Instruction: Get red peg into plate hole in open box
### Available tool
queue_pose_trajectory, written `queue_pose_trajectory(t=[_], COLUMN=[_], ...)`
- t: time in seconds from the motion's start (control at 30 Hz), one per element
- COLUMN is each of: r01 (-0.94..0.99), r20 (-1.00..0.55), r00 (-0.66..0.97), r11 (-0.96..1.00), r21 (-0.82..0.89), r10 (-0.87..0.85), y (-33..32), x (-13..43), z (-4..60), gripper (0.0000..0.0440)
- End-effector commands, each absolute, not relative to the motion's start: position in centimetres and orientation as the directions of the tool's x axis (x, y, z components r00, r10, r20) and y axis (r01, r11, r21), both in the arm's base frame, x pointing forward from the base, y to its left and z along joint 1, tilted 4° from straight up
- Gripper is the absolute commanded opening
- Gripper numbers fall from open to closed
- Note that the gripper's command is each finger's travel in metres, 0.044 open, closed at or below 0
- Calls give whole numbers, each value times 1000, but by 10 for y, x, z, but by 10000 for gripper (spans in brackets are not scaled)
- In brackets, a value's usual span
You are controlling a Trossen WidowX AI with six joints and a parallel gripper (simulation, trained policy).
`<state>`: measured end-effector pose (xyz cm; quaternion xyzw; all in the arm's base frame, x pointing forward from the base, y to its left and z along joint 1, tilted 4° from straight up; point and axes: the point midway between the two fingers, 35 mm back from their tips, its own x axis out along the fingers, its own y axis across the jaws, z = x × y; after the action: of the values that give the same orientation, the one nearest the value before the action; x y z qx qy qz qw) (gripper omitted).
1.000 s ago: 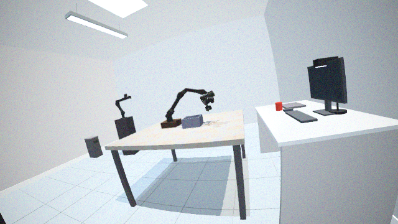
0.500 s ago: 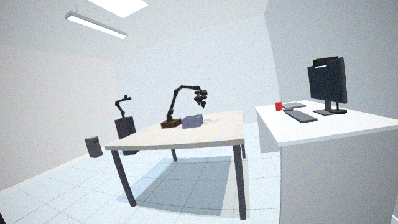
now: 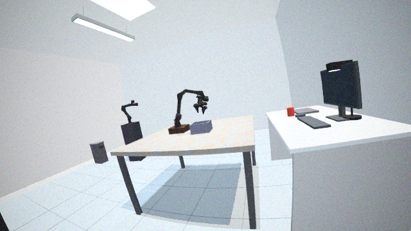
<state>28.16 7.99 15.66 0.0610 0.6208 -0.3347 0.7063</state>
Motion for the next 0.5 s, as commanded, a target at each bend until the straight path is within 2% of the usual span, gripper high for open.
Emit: queue_pose_trajectory(t=[0.0,0.47], r01=[583,620], r20=[-929,-923], r00=[-36,-123], r11=[747,699], r21=[-319,-358], r10=[-369,-364], y=[89,92], x=[257,213], z=[153,115], gripper=[440,440])
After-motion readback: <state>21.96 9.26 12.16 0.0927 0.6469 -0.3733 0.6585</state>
